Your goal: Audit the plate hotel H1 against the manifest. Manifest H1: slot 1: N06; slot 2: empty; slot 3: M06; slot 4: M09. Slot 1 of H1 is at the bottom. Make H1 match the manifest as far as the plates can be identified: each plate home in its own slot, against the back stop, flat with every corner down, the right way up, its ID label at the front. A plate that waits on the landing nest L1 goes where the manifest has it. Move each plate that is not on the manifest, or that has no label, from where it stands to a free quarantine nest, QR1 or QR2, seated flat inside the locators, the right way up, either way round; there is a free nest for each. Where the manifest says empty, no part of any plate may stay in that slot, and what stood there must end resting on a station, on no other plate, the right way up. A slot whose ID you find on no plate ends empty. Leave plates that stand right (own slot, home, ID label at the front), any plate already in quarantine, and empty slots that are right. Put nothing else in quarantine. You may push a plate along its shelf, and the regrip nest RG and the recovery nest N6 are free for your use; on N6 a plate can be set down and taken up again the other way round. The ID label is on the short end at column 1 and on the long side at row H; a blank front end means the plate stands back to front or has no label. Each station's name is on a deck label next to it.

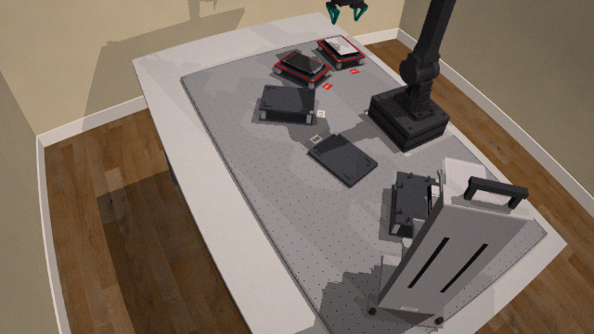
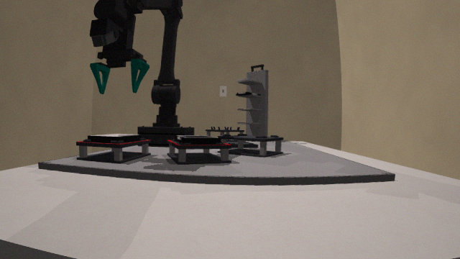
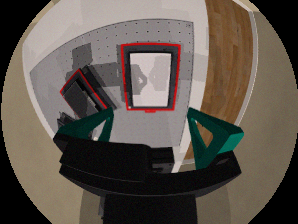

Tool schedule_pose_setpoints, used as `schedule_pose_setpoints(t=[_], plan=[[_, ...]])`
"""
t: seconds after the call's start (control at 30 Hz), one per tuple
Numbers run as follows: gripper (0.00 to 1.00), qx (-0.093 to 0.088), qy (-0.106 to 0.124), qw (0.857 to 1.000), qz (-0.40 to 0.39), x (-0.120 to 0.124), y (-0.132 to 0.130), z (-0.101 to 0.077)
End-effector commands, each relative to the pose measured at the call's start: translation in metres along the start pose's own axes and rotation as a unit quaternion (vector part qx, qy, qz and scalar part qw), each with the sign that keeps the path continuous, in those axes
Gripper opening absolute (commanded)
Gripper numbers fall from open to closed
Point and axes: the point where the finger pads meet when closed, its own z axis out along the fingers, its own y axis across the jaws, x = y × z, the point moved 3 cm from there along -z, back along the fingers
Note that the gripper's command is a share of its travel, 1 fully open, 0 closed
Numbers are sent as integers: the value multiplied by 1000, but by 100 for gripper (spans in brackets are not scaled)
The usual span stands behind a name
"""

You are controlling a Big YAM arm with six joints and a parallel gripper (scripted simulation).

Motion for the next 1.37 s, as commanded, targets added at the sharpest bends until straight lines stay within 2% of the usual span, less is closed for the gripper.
schedule_pose_setpoints(t=[0.0,0.07,0.13,0.27,0.3,0.33,0.37,0.4,1.33], plan=[[100,-1,-35,999,0,-22,1,-36],[100,-1,-26,1000,0,-22,1,-34],[100,-1,-38,999,0,-21,1,-49],[100,-1,-38,999,0,-19,1,-55],[100,0,-1,1000,0,-7,0,-27],[100,0,-1,1000,0,-7,0,-27],[100,0,-2,1000,0,-7,0,-27],[100,-1,-23,1000,0,-14,1,-39],[100,-1,-23,1000,0,-14,0,-39]])
